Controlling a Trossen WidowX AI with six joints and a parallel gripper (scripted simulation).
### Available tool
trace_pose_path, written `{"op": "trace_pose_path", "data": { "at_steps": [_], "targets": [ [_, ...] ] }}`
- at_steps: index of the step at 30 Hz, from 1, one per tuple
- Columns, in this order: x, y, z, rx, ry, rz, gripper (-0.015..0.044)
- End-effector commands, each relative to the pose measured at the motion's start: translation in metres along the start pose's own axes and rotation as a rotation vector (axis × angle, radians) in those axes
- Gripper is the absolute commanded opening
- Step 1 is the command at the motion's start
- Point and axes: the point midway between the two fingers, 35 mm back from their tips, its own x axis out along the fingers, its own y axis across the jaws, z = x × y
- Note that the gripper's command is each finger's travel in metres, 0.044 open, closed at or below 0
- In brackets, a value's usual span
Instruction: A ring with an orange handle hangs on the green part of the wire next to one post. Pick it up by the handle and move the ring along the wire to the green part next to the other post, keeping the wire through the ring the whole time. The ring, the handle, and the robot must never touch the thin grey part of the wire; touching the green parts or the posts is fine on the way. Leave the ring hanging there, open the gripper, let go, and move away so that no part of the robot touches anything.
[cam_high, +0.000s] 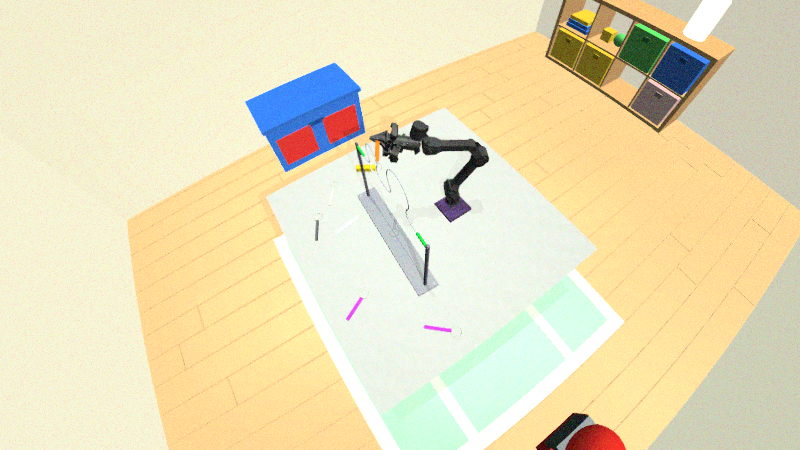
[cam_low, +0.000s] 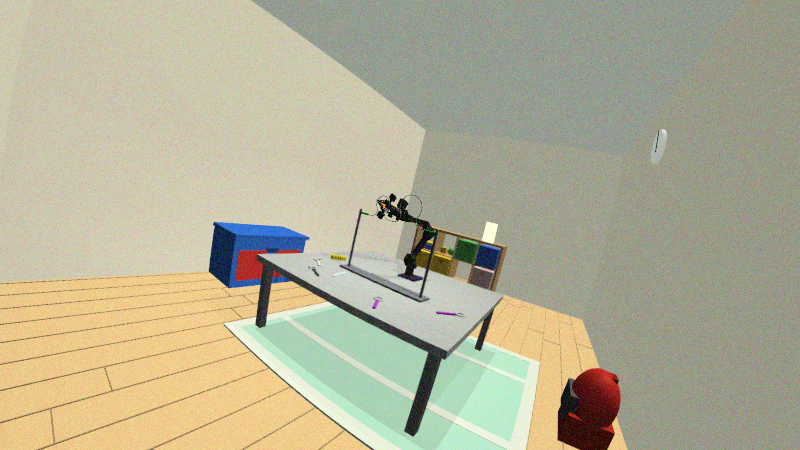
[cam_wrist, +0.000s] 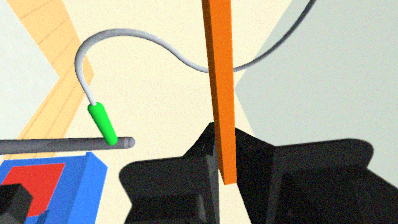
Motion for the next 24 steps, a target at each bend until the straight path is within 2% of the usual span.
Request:
{"op": "trace_pose_path", "data": {
  "at_steps": [1, 24],
  "targets": [
    [-0.002, 0.015, 0.000, 0.058, 0.011, 0.042, -0.0150],
    [-0.024, 0.087, 0.021, 0.506, 0.072, 0.303, -0.0150]
  ]
}}
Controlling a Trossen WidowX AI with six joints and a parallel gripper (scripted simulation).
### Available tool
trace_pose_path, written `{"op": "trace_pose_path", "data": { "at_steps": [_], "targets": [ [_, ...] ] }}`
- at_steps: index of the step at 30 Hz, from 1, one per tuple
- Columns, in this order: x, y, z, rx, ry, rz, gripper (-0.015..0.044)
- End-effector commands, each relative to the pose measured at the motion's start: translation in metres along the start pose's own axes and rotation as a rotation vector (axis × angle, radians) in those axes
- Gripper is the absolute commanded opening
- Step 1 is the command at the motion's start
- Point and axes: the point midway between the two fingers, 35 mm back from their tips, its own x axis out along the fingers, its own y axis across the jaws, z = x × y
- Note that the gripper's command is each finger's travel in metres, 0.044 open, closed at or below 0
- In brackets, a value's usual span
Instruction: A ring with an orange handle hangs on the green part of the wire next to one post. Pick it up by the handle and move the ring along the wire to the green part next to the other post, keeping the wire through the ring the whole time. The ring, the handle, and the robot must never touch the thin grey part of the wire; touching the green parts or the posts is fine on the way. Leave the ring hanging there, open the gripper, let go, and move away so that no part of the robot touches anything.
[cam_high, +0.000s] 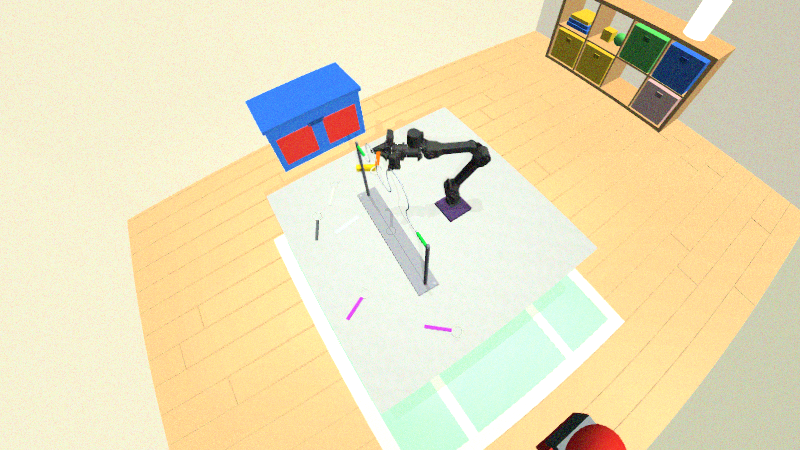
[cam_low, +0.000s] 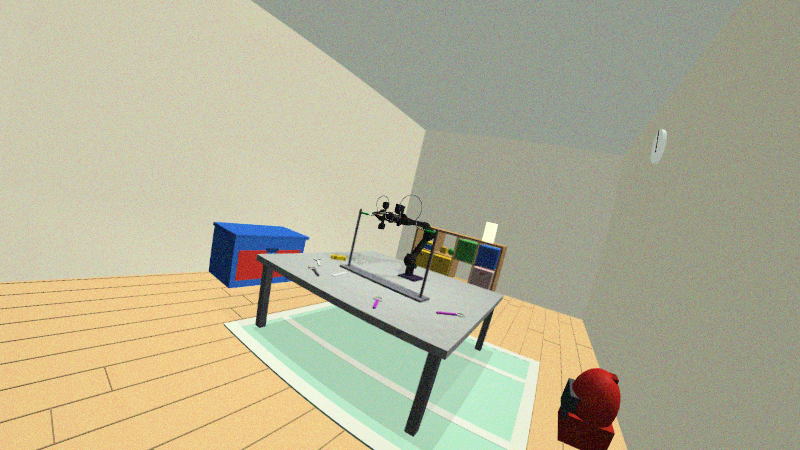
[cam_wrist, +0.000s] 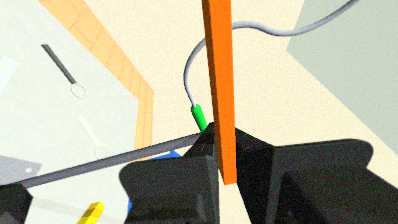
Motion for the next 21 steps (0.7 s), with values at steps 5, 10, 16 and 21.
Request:
{"op": "trace_pose_path", "data": {
  "at_steps": [5, 10, 16, 21],
  "targets": [
    [-0.007, 0.033, 0.003, 0.187, 0.025, 0.110, -0.0150],
    [-0.012, 0.051, 0.007, 0.295, 0.039, 0.173, -0.0150],
    [-0.019, 0.070, 0.015, 0.424, 0.056, 0.249, -0.0150],
    [-0.026, 0.086, 0.024, 0.532, 0.070, 0.312, -0.0150]
  ]
}}
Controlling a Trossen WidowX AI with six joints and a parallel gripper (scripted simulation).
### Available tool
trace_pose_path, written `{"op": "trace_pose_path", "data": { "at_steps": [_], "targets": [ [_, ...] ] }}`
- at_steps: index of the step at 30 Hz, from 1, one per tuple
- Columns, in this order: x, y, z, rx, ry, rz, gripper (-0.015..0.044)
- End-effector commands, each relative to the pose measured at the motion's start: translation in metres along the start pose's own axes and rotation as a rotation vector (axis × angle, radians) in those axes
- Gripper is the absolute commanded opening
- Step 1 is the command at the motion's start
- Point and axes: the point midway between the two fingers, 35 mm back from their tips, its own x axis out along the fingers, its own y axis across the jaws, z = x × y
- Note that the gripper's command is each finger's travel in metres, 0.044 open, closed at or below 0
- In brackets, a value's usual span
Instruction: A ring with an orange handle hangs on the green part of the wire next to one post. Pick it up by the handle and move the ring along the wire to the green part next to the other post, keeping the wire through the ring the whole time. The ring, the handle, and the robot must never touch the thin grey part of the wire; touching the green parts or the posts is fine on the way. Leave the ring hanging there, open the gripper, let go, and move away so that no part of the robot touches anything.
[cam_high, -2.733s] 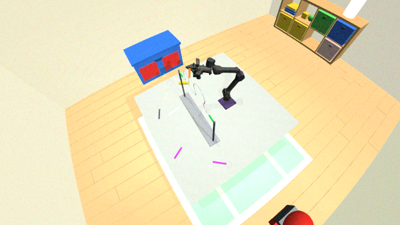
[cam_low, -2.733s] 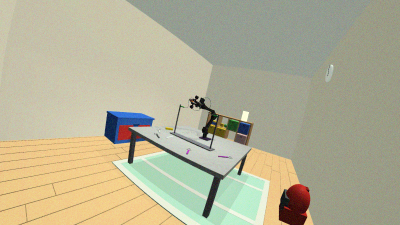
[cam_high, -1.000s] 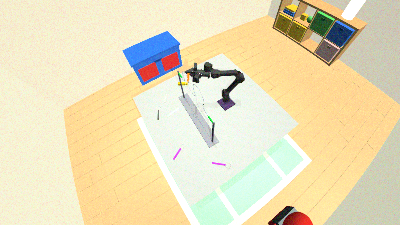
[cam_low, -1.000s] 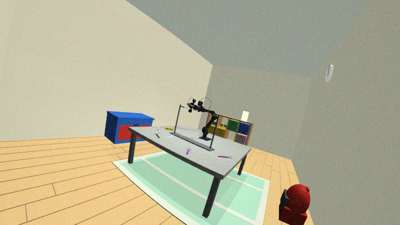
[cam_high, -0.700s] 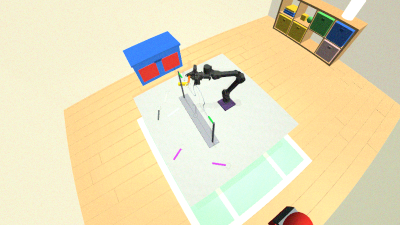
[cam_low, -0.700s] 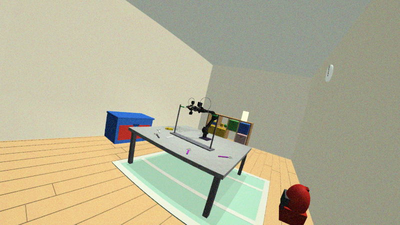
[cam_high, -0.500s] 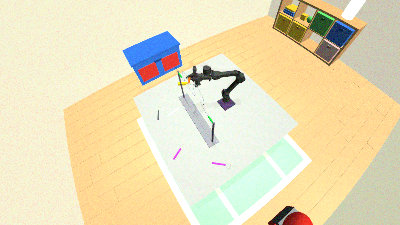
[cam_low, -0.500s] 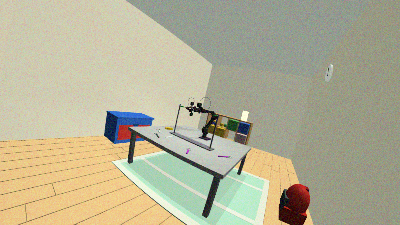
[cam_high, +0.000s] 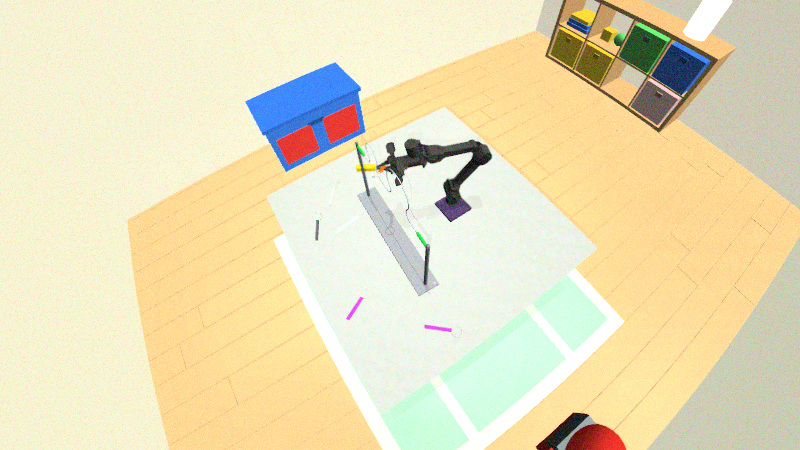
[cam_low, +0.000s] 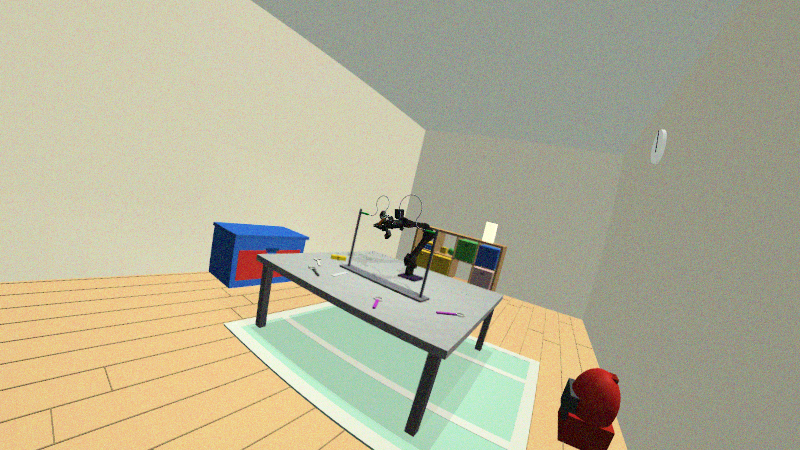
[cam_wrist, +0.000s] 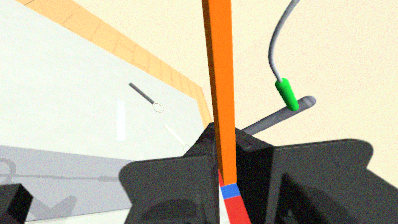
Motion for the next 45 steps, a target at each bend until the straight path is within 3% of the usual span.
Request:
{"op": "trace_pose_path", "data": {
  "at_steps": [1, 26, 45],
  "targets": [
    [-0.004, 0.019, -0.001, 0.099, 0.016, 0.058, -0.0150],
    [-0.030, 0.094, 0.028, 0.579, 0.076, 0.339, -0.0150],
    [-0.047, 0.119, 0.052, 0.736, 0.095, 0.429, -0.0150]
  ]
}}
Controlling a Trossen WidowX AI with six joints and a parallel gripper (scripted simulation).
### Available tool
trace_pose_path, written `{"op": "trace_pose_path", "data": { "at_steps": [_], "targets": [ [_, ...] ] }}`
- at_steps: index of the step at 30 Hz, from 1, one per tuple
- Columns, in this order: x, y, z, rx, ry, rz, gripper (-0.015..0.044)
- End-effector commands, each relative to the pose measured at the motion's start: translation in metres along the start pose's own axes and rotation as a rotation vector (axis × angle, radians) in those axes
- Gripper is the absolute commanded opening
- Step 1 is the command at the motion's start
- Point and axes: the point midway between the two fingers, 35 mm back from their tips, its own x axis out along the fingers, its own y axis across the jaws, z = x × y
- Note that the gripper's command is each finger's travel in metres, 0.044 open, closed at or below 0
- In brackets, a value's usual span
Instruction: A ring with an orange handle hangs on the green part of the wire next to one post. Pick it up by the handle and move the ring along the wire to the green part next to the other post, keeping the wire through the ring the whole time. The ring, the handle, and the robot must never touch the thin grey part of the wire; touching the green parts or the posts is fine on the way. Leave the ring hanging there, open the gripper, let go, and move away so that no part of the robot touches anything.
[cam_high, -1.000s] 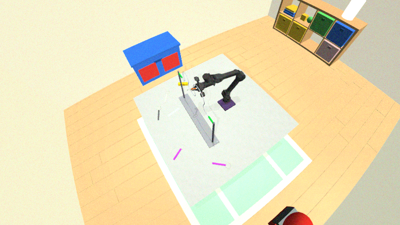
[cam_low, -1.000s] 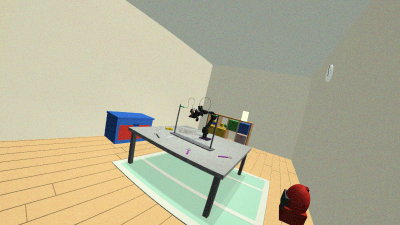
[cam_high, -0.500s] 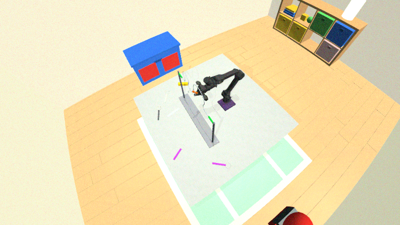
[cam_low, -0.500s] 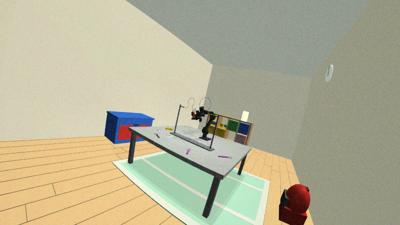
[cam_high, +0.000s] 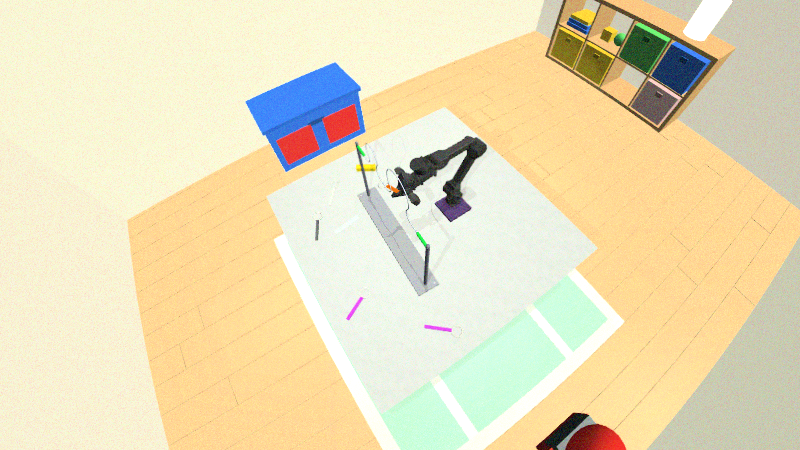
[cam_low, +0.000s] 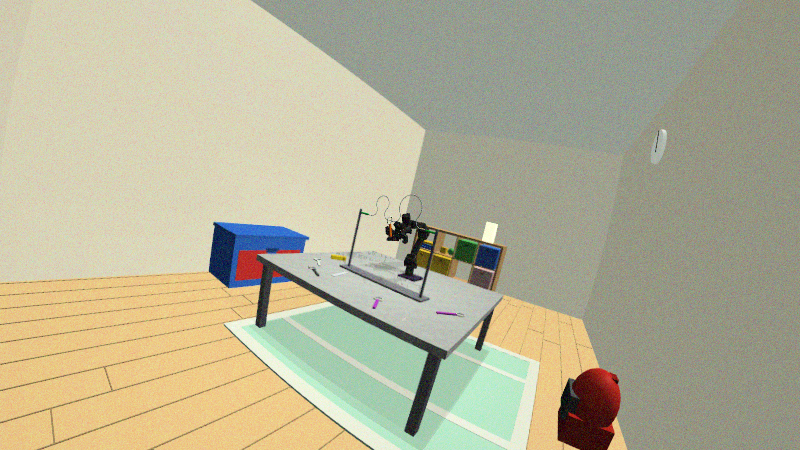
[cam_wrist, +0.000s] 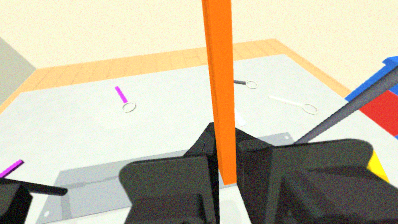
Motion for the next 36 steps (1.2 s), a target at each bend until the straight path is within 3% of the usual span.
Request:
{"op": "trace_pose_path", "data": {
  "at_steps": [1, 36],
  "targets": [
    [-0.001, 0.007, 0.000, 0.023, 0.005, 0.011, -0.0150],
    [-0.013, 0.073, 0.008, 0.282, 0.035, 0.160, -0.0150]
  ]
}}
